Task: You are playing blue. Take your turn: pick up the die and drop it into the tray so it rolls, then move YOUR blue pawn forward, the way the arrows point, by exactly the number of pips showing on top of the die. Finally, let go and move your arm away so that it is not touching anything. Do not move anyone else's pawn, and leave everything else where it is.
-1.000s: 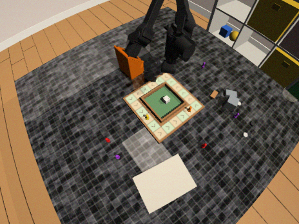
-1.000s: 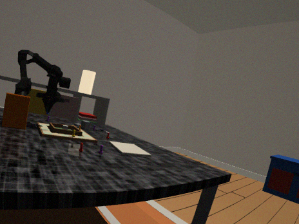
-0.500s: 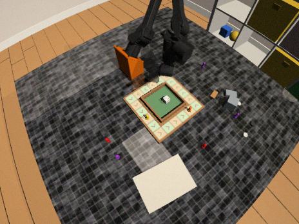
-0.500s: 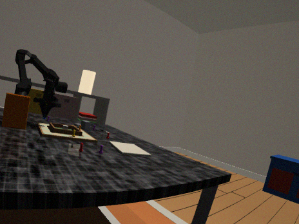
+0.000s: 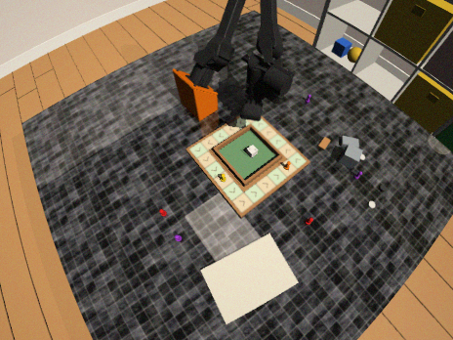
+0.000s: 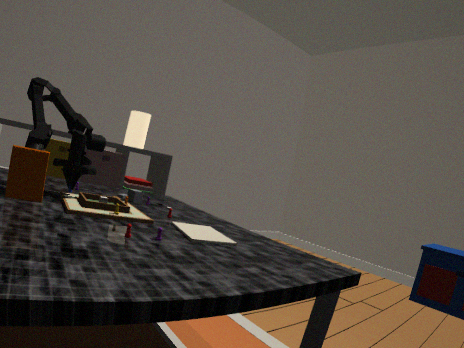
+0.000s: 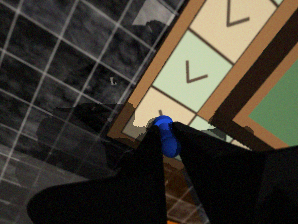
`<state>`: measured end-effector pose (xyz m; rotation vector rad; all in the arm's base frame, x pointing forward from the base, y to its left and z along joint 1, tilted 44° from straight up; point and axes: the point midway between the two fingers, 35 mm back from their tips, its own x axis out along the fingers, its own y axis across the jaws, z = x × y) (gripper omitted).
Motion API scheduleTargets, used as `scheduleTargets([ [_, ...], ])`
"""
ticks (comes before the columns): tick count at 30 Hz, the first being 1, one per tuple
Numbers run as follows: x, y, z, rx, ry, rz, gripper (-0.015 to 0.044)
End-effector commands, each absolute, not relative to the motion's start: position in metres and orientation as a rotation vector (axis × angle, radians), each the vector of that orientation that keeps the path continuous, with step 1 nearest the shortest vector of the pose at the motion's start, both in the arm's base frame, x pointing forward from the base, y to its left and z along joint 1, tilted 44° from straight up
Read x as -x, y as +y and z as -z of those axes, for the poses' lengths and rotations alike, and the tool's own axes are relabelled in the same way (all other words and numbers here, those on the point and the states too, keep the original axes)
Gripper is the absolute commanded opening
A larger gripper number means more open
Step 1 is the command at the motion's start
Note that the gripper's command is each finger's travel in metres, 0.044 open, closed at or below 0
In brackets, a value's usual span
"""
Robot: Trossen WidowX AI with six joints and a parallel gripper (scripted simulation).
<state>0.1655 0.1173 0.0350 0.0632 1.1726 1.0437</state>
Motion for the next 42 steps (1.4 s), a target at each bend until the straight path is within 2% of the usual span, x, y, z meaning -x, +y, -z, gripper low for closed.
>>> scheduleTargets([
  [1,-0.161,0.121,-0.028,-0.076,1.190,-1.045,0.0000],
  [5,-0.161,0.125,-0.025,-0.077,1.189,-1.046,0.0000],
  [15,-0.165,0.122,-0.031,-0.065,1.172,-1.046,0.0263],
  [22,-0.166,0.088,-0.065,-0.074,1.191,-1.044,0.0440],
  [27,-0.169,0.079,-0.066,-0.096,1.212,-1.014,0.0440],
  [33,-0.182,0.016,-0.055,-0.318,1.378,-0.780,0.0440],
  [39,-0.171,-0.047,-0.044,-0.580,1.499,-0.595,0.0440],
  [42,-0.174,-0.040,-0.045,-0.547,1.480,-0.606,0.0440],
])
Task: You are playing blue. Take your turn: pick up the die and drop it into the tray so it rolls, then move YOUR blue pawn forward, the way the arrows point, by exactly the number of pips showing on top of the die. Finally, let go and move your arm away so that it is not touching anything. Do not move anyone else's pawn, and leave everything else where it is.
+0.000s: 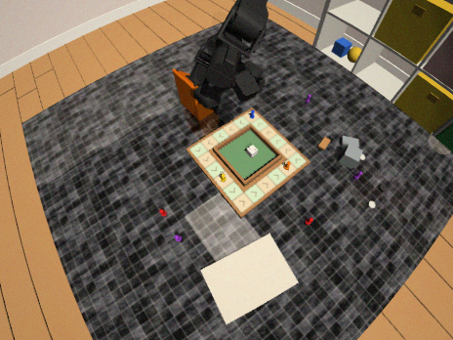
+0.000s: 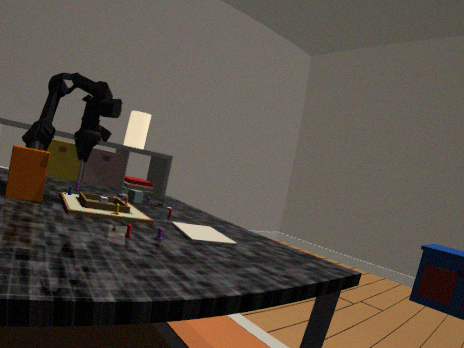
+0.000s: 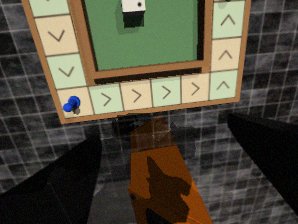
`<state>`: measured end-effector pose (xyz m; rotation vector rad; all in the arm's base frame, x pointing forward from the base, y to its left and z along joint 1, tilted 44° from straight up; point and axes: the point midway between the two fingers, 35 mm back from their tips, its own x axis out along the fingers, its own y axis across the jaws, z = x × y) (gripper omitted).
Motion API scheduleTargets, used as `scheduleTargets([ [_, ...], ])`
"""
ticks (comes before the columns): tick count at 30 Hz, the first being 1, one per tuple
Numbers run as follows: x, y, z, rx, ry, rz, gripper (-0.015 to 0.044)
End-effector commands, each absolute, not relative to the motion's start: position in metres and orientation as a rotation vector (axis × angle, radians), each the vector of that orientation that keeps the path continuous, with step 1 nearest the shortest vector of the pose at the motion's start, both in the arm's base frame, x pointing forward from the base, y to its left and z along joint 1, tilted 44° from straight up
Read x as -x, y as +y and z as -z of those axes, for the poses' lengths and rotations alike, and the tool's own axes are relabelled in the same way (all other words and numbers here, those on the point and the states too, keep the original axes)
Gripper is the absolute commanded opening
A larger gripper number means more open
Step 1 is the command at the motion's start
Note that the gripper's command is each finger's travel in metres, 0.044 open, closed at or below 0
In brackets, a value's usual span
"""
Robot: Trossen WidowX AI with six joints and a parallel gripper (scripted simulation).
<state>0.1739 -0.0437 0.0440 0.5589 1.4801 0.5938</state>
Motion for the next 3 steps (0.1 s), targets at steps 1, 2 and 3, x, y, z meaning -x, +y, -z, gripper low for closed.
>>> scheduleTargets([
  [1,-0.1745,-0.0397,-0.0451,-0.547,1.480,-0.606,0.0440],
  [2,-0.1745,-0.0397,-0.0451,-0.547,1.480,-0.606,0.0440],
  [3,-0.1745,-0.0397,-0.0451,-0.547,1.480,-0.606,0.0440],
])
